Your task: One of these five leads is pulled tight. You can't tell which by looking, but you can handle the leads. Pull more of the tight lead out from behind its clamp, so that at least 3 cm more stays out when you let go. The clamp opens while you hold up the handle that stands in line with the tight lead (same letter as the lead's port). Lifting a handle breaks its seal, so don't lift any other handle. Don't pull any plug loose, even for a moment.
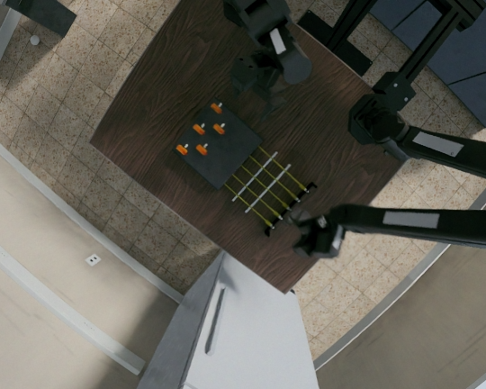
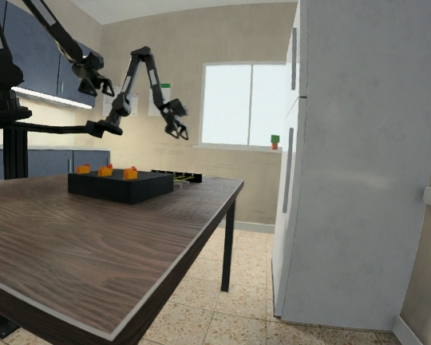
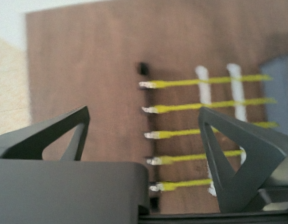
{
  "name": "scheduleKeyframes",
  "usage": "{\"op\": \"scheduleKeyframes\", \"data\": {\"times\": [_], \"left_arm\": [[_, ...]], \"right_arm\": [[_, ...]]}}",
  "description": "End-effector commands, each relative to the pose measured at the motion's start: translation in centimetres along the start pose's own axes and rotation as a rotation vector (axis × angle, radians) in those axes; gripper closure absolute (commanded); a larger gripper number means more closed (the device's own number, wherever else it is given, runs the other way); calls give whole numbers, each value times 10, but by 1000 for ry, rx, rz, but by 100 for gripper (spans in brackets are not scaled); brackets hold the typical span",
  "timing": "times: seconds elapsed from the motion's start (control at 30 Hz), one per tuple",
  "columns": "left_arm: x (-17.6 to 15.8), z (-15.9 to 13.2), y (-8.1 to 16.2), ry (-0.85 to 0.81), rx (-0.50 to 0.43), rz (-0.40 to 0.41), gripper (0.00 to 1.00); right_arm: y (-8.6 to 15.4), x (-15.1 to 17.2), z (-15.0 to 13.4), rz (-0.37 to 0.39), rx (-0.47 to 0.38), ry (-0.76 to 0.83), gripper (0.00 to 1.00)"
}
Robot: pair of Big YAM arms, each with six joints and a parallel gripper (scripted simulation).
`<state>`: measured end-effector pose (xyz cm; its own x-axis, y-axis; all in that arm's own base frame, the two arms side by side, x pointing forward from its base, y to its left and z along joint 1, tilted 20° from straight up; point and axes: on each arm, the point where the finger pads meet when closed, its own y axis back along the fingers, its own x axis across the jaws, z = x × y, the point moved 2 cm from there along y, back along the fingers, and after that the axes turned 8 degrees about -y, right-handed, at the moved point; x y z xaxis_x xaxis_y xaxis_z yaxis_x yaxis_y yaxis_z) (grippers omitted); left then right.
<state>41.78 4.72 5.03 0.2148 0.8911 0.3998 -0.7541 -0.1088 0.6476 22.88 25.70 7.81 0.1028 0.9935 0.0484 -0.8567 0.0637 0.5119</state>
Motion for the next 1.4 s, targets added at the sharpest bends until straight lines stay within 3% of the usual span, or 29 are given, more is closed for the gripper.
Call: {"op": "scheduleKeyframes", "data": {"times": [0.0,0.07,0.23,0.37,0.5,0.57,0.83,1.13,1.33,1.37], "left_arm": [[-18,0,-7,28,-6,-8,0],[-33,7,-11,20,-14,-13,0],[-94,-10,-11,-24,28,-55,0],[-125,5,-19,-43,11,-64,0],[-155,2,-21,-70,24,-82,0],[-155,2,-21,-70,24,-82,0],[-175,-5,-21,-119,41,-90,0],[-171,-2,-21,-111,35,-85,0],[-173,1,-31,84,48,-43,68],[-173,4,-34,125,47,-27,68]], "right_arm": [[0,2,10,69,4,156,0],[1,5,12,104,21,227,0],[7,16,21,237,53,405,0],[12,24,28,334,46,523,0],[19,33,39,429,17,616,0],[19,33,39,429,17,616,0],[31,47,56,545,-28,637,0],[32,50,51,553,-17,638,0],[17,50,49,534,-19,650,0],[13,55,53,534,-29,641,0]]}}
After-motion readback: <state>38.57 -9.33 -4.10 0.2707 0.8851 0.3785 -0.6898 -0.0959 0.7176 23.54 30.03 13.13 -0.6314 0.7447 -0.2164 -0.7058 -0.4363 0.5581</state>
